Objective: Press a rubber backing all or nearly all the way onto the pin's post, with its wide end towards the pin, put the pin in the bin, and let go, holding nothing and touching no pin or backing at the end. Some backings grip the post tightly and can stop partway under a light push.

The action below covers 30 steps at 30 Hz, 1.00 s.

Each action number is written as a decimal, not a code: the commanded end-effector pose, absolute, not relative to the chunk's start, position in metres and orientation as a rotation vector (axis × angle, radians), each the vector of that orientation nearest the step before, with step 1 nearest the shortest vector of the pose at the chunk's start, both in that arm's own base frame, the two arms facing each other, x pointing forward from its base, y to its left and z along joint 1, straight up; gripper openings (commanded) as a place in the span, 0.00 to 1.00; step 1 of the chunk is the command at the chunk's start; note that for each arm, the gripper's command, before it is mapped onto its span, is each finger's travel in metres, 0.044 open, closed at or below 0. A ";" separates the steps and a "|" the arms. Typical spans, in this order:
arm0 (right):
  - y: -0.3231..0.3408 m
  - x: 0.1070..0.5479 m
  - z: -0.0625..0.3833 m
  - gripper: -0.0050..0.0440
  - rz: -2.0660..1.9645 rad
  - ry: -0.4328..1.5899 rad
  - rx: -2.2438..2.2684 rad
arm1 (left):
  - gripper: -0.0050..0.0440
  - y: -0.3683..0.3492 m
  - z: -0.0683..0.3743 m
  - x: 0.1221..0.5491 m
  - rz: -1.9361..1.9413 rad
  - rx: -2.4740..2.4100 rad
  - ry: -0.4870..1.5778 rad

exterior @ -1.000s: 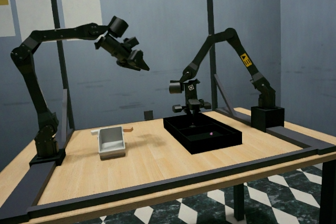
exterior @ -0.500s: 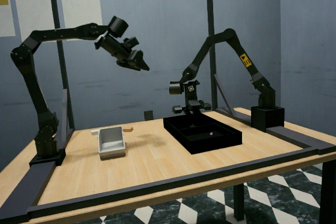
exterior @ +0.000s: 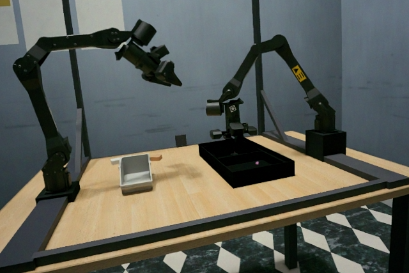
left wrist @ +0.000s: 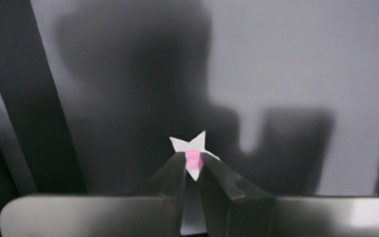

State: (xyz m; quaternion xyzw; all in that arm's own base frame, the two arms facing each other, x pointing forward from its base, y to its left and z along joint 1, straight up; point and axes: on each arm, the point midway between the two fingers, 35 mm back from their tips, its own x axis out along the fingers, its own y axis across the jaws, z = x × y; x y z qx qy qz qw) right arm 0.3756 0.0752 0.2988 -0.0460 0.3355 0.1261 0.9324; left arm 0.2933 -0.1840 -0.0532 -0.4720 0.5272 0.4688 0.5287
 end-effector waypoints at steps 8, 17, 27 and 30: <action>0.075 0.374 0.308 1.00 0.260 0.662 -0.093 | 0.00 -0.184 -0.064 0.293 1.123 -1.125 1.259; 0.075 0.374 0.308 1.00 0.260 0.662 -0.093 | 0.00 -0.186 -0.066 0.297 1.133 -1.115 1.263; 0.075 0.374 0.308 1.00 0.260 0.662 -0.093 | 0.00 -0.186 -0.068 0.296 1.135 -1.114 1.263; 0.075 0.374 0.308 1.00 0.260 0.662 -0.093 | 0.00 -0.188 -0.067 0.300 1.147 -1.103 1.264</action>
